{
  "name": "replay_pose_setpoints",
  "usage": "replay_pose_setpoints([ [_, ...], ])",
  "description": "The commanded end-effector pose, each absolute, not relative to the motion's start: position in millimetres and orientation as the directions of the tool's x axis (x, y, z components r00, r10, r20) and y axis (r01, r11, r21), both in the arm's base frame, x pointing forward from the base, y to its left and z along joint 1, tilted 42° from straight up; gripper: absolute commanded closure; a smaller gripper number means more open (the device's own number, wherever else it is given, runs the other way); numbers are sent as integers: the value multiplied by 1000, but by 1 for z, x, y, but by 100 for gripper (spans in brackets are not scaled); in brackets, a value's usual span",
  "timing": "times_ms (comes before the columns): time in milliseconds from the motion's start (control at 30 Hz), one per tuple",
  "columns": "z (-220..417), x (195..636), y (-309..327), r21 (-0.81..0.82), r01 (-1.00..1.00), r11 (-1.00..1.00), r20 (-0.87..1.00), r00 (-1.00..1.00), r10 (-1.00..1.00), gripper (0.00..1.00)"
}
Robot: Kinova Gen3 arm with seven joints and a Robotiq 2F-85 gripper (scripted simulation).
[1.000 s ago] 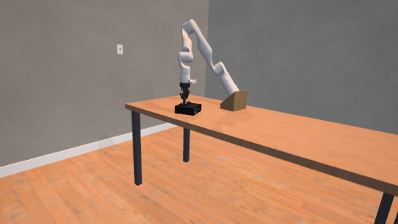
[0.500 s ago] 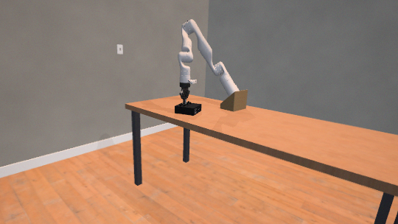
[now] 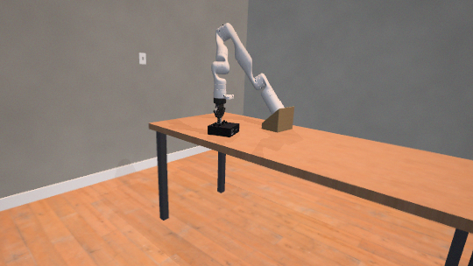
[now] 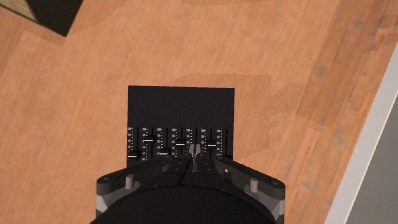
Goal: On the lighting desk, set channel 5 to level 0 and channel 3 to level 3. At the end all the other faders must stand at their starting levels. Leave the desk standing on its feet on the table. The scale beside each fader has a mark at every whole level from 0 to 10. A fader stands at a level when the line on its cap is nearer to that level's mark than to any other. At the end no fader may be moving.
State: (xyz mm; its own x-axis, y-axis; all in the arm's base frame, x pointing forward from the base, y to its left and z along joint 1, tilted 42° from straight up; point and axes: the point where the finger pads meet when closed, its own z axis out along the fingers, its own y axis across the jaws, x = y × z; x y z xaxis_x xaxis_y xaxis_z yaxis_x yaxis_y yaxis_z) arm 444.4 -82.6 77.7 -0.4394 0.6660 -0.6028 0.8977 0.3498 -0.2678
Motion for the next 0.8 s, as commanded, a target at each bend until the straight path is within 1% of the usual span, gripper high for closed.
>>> replay_pose_setpoints([
  [0,78,445,-82,-270,895,356,-606,-445,659,100],
  [433,80,445,-79,-270,895,356,-606,-445,659,100],
  [767,99,444,-62,-270,895,356,-606,-445,659,100],
])
